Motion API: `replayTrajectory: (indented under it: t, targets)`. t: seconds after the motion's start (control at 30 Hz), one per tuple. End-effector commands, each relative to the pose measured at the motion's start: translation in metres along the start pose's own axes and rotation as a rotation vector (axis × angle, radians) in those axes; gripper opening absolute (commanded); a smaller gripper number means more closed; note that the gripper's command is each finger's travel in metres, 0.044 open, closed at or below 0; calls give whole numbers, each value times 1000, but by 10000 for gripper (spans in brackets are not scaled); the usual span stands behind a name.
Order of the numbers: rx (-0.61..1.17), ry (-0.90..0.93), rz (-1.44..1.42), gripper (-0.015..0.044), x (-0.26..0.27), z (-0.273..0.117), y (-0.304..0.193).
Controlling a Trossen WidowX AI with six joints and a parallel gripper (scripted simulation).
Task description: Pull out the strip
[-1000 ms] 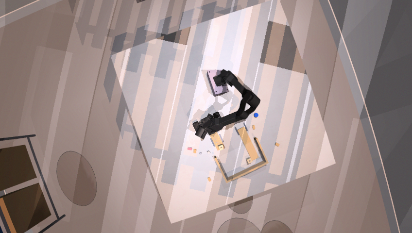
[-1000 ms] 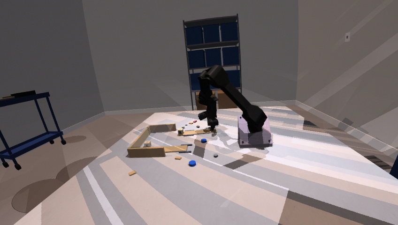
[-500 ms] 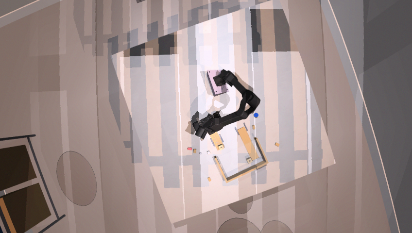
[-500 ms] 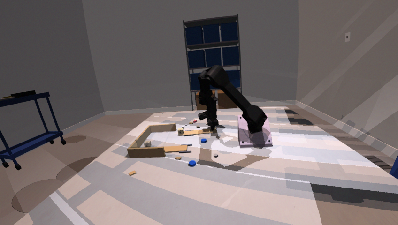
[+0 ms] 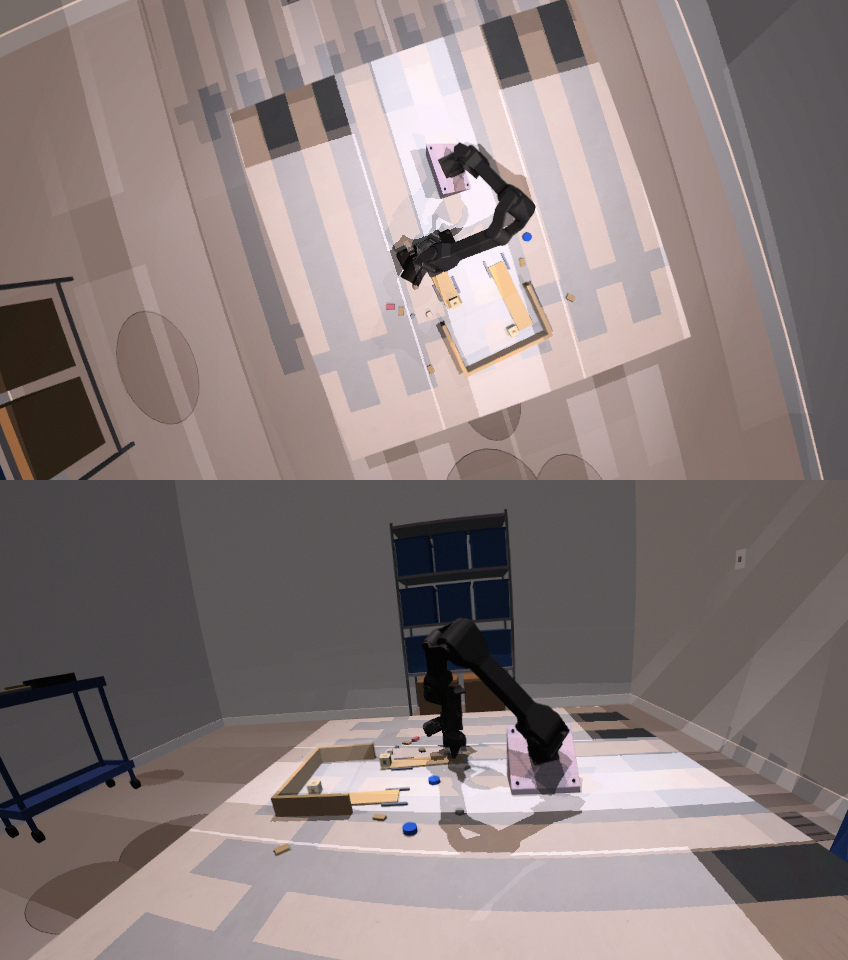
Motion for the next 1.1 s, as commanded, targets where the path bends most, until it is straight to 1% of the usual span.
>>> replayTrajectory:
  t: [0.0, 0.07, 0.2, 0.37, 0.77, 1.07]
  targets:
    - [10, 0, 1, 0, -3, -29, 4]
    - [17, 3, 2, 0, -3, -39, 5]
    - [17, 3, 2, 0, -3, -39, 5]
    - [16, 4, 0, 131, 0, -39, 29]
    - [15, 4, -2, 440, 4, -46, 72]
    - [14, 5, -3, 440, 7, -52, 105]
Point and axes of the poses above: the point midway between the two fingers, 35 mm back from their tips, its own z axis out along the fingers, its own x axis across the jaws, y = z × x, the point moved 7 cm from there along -z, back along the fingers, and after that the axes turned 3 degrees about z, right-handed, at the moved point
